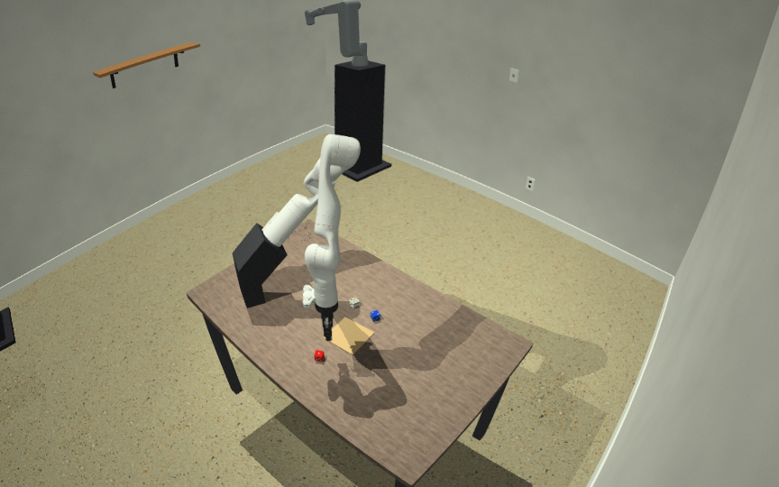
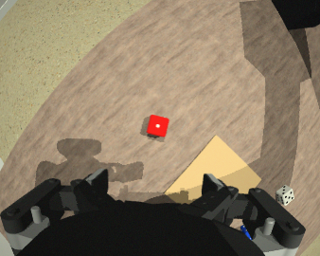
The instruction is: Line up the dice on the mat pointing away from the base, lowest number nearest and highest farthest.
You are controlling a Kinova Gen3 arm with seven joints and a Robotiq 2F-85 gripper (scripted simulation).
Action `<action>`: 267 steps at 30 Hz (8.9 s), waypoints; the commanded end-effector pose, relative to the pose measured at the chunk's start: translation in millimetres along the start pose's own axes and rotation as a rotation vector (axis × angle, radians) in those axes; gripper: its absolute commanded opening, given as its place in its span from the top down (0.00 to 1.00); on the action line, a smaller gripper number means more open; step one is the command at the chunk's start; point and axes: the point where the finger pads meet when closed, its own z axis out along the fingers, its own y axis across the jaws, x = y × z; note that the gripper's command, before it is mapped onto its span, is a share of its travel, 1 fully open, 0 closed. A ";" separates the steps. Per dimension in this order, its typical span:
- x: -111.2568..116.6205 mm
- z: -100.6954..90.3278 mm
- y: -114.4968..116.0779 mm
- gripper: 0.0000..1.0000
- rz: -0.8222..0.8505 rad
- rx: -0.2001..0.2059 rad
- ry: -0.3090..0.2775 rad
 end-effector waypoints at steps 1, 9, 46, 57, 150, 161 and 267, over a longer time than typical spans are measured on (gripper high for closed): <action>-0.2 1.7 -2.8 0.00 -0.013 0.007 0.003; 1.0 26.6 -2.3 0.00 -0.011 0.006 0.004; -1.2 99.2 -0.8 0.00 -0.014 -0.002 0.002; -1.2 99.2 -0.8 0.00 -0.014 -0.002 0.002; -131.4 100.4 271.6 0.00 -0.016 0.001 0.005; -135.6 100.6 279.9 0.00 -0.014 0.001 0.004; -216.5 100.4 204.4 0.00 -0.014 -0.002 0.002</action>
